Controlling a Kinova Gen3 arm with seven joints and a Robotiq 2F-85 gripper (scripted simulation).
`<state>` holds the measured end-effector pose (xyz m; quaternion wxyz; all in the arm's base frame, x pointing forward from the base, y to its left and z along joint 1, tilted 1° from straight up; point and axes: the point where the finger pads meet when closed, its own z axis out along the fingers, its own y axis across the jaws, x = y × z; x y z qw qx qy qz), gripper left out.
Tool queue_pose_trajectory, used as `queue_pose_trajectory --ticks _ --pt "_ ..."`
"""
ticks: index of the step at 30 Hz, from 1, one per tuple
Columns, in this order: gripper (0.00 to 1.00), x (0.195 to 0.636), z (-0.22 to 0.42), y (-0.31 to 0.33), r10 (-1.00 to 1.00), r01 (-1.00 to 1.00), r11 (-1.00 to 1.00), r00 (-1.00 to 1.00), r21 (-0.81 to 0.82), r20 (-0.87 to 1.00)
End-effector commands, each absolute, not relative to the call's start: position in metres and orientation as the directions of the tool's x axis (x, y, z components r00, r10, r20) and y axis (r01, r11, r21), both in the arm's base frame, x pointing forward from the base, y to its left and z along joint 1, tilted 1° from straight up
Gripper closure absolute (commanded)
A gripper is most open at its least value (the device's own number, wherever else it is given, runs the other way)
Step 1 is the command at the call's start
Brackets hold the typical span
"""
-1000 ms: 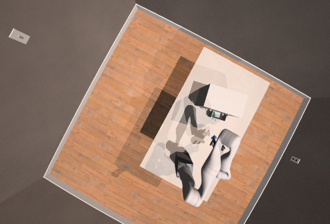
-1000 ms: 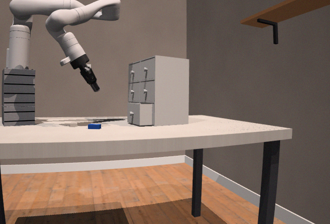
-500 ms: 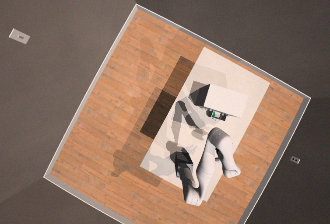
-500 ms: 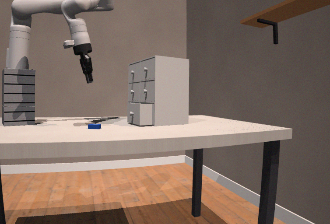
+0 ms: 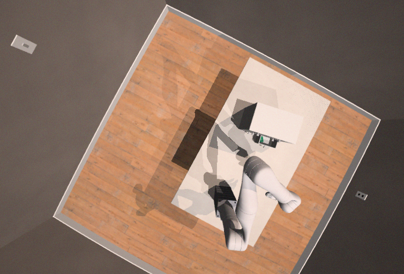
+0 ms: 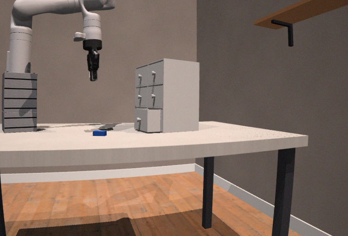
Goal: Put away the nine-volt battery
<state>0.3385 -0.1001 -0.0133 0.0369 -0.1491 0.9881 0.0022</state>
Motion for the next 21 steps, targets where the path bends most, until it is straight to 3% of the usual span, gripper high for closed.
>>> queue_pose_trajectory --ticks 1,21 --pt "0.67 0.3437 -0.0093 -0.096 -0.316 -0.315 0.949 -0.947 -0.01 -0.059" --pt "0.67 0.3395 -0.0038 -0.0974 -0.315 -0.315 0.949 -0.949 -0.01 -0.002"
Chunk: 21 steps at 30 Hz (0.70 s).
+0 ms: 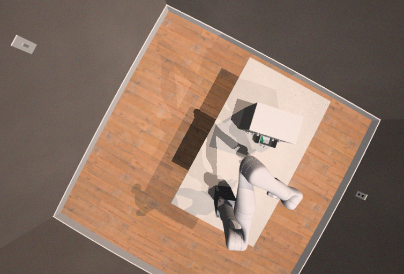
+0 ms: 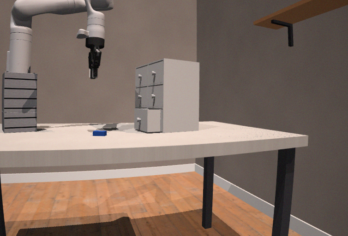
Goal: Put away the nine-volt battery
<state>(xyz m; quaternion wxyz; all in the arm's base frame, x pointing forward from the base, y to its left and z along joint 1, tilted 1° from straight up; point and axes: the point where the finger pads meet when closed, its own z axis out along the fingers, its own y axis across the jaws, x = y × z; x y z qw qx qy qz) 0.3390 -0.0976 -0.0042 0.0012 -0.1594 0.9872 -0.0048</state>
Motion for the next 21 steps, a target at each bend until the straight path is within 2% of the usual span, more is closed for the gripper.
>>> queue_pose_trajectory --ticks 1,20,21 --pt "0.67 0.3395 -0.0038 -0.0974 -0.315 -0.315 0.949 -0.949 -0.01 -0.002" --pt "0.67 0.3395 -0.0038 -0.0974 -0.315 -0.315 0.949 -0.949 -0.01 -0.002" --pt "0.0 0.3395 -0.0038 -0.0974 -0.315 -0.315 0.949 -0.949 -0.01 -0.002"
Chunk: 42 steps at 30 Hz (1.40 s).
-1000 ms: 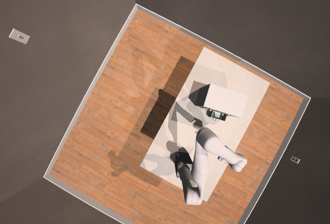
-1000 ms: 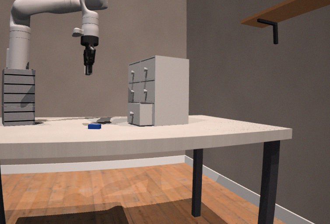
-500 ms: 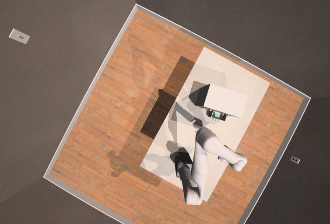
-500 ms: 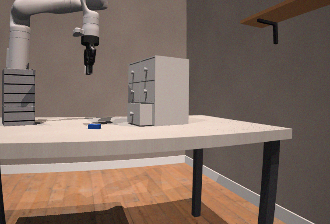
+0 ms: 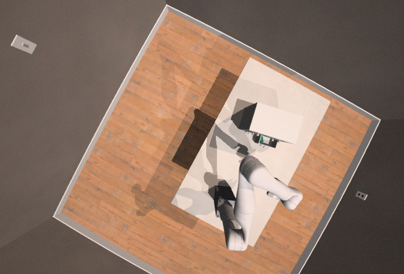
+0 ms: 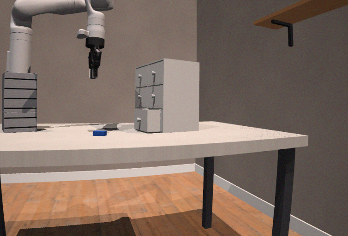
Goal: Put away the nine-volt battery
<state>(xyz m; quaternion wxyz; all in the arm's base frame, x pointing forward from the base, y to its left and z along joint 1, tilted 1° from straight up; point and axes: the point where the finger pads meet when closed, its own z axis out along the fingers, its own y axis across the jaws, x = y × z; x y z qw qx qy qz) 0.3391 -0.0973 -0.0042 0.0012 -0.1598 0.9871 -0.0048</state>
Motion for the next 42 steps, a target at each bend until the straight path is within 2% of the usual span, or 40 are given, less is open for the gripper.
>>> queue_pose_trajectory --ticks 1,22,42 --pt "0.0 0.34 -0.004 -0.097 -0.315 -0.315 0.949 -0.949 -0.01 -0.002" --pt "0.0 0.34 -0.002 -0.097 -0.315 -0.315 0.949 -0.949 -0.01 -0.002" --pt "0.0 0.34 0.043 -0.097 -0.315 -0.315 0.949 -0.949 -0.01 -0.002"
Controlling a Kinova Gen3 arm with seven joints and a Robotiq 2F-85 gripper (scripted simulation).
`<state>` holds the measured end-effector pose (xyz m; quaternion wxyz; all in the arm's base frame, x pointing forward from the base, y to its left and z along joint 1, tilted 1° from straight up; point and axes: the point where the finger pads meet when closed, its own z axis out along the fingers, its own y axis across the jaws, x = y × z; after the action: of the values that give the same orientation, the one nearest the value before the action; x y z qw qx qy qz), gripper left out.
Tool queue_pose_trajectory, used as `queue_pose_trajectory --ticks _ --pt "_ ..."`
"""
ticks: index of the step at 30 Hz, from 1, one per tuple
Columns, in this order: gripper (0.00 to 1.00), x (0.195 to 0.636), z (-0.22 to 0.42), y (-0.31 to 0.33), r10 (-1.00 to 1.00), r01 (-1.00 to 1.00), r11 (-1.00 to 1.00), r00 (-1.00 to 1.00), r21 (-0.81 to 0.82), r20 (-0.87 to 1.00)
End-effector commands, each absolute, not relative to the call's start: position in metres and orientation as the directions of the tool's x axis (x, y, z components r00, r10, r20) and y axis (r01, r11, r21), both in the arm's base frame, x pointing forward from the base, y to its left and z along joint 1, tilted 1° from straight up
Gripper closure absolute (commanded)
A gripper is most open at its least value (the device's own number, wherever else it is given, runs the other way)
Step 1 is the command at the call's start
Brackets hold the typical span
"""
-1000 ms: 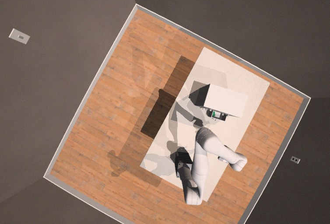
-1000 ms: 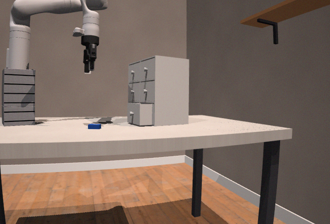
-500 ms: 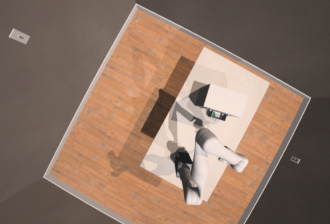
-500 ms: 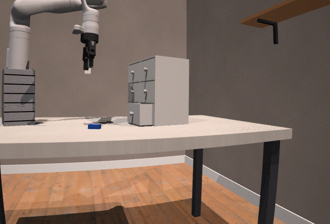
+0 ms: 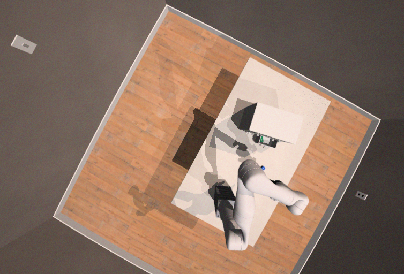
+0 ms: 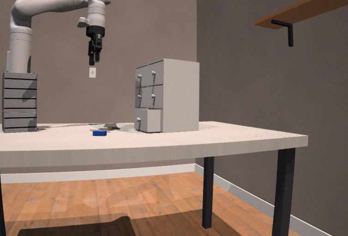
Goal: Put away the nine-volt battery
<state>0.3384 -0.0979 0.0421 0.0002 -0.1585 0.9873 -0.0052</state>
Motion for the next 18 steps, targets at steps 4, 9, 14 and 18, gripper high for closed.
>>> queue_pose_trajectory --ticks 4,9,14,18 --pt "0.0 0.348 0.043 -0.097 -0.315 -0.315 0.949 -0.949 -0.01 -0.002" --pt "0.0 0.36 0.043 -0.098 -0.315 -0.315 0.949 -0.949 -0.01 -0.002" --pt "0.0 0.388 0.043 -0.099 -0.315 -0.315 0.949 -0.949 -0.01 -0.002" --pt "0.0 0.411 0.043 -0.1 -0.315 -0.315 0.949 -0.949 -0.01 -0.002"
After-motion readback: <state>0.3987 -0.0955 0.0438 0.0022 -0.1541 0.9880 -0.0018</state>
